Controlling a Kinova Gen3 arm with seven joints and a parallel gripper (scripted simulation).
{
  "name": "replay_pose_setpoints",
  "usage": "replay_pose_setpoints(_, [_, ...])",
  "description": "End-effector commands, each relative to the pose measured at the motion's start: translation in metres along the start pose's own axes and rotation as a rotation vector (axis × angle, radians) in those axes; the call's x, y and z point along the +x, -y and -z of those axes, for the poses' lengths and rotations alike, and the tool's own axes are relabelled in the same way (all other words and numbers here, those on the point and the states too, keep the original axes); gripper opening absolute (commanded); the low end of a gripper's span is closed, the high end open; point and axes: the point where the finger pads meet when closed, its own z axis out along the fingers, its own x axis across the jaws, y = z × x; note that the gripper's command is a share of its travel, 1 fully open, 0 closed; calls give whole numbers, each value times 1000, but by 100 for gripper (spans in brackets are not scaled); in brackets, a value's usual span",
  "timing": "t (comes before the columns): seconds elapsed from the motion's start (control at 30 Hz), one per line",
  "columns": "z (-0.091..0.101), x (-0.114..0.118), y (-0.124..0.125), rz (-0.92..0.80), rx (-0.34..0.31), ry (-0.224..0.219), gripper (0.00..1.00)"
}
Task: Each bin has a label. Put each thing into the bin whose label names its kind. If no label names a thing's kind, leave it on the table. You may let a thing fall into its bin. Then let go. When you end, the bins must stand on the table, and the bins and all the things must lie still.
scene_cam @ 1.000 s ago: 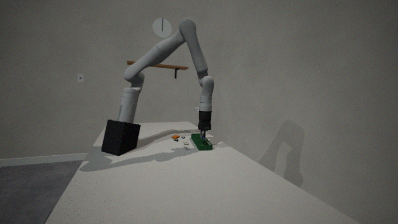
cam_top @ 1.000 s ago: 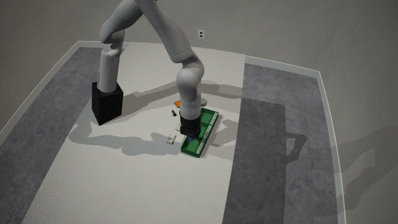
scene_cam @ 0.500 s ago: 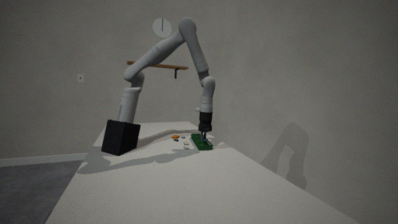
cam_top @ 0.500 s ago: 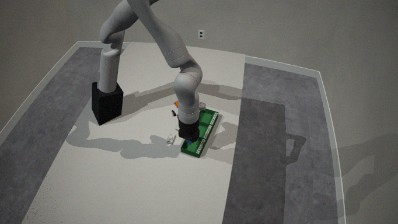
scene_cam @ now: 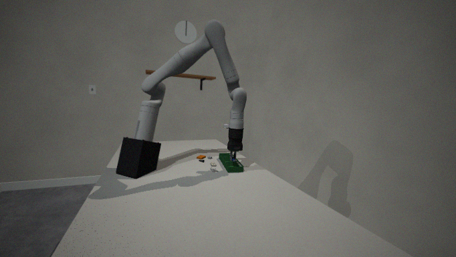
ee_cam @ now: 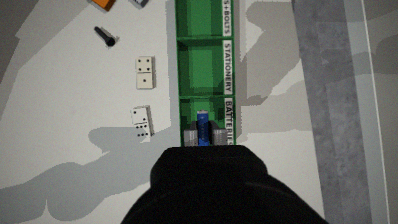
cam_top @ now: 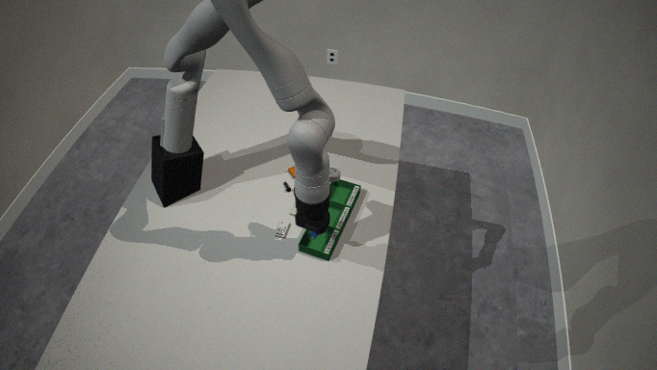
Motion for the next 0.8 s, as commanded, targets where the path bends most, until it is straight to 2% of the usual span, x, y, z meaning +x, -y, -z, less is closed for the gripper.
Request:
replay_pose_setpoints(0.0, [1, 1, 0, 1, -1, -2, 31])
replay_pose_setpoints(0.2, [1, 1, 0, 1, -1, -2, 31])
replay_pose_setpoints(0.77, [-29, 1, 0, 1, -1, -2, 31])
